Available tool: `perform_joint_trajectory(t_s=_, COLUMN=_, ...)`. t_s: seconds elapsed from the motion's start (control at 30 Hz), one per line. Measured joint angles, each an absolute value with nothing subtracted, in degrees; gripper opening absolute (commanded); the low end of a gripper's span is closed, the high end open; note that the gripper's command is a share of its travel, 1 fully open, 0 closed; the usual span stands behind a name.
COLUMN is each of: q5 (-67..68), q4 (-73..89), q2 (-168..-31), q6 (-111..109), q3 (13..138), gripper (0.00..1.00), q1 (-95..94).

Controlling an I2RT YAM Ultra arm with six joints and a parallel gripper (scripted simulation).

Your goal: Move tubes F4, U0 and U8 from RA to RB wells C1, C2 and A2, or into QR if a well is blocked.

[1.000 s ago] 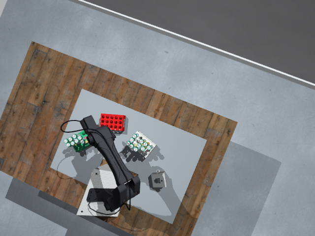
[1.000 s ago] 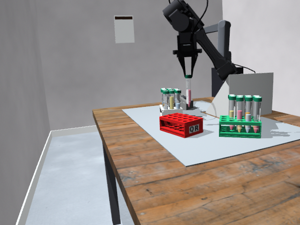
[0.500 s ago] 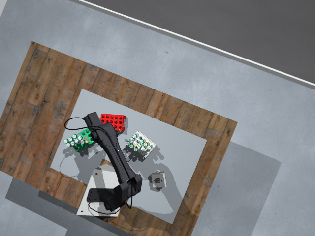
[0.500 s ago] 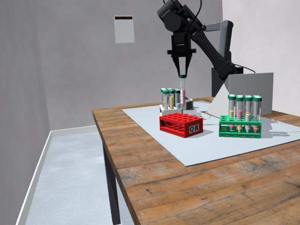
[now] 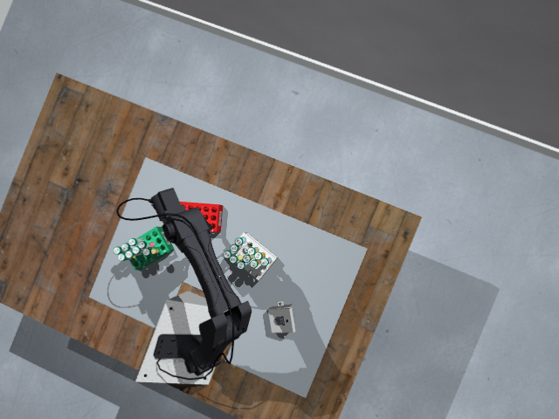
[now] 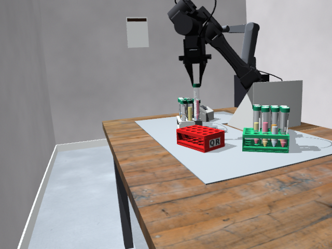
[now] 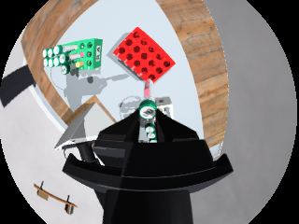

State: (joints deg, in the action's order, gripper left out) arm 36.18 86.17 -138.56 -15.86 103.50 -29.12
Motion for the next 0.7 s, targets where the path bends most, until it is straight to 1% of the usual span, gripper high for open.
perform_joint_trajectory(t_s=0.23, q5=36.32, q4=87.15, q2=-140.42, q6=-16.36, q3=106.61, gripper=0.00, q1=-28.84)
perform_joint_trajectory(t_s=0.7, q5=36.32, q4=87.33, q2=-140.42, q6=-16.36, q3=106.61, gripper=0.00, q1=-28.53)
